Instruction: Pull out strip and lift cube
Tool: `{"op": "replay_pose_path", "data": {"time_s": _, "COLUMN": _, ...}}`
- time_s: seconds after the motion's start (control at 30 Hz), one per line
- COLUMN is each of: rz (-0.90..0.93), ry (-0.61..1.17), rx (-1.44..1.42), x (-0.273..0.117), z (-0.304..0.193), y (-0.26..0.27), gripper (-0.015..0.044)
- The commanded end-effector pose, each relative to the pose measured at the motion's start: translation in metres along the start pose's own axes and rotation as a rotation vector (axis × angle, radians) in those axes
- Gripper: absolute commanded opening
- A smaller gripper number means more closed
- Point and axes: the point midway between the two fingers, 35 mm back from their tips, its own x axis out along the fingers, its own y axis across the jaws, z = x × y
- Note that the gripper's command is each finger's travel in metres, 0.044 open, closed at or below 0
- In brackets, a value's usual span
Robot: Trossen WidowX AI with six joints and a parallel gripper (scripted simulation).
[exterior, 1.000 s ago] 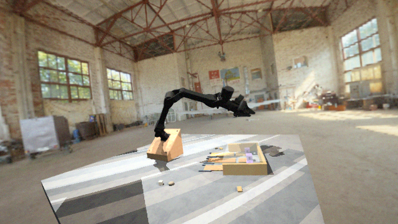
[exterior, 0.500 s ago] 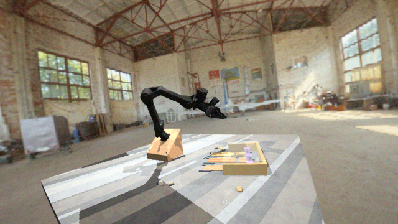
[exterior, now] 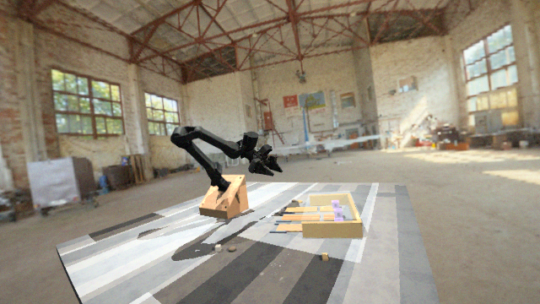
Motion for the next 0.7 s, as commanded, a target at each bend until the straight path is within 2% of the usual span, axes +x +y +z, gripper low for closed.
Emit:
{"op": "replay_pose_path", "data": {"time_s": 0.0, "rz": -0.007, "ry": -0.007, "rx": 0.015, "x": -0.002, "z": 0.000, "y": -0.003, "gripper": 0.0400}}
{"op": "replay_pose_path", "data": {"time_s": 0.03, "rz": -0.007, "ry": -0.007, "rx": 0.015, "x": -0.002, "z": 0.000, "y": -0.003, "gripper": 0.0400}}
{"op": "replay_pose_path", "data": {"time_s": 0.13, "rz": -0.010, "ry": 0.046, "rx": -0.009, "x": 0.009, "z": 0.004, "y": -0.005, "gripper": 0.0321}}
{"op": "replay_pose_path", "data": {"time_s": 0.53, "rz": 0.012, "ry": 0.495, "rx": -0.161, "x": 0.094, "z": 0.009, "y": -0.048, "gripper": 0.0006}}
{"op": "replay_pose_path", "data": {"time_s": 0.67, "rz": 0.040, "ry": 0.650, "rx": -0.193, "x": 0.116, "z": 0.000, "y": -0.070, "gripper": 0.0000}}
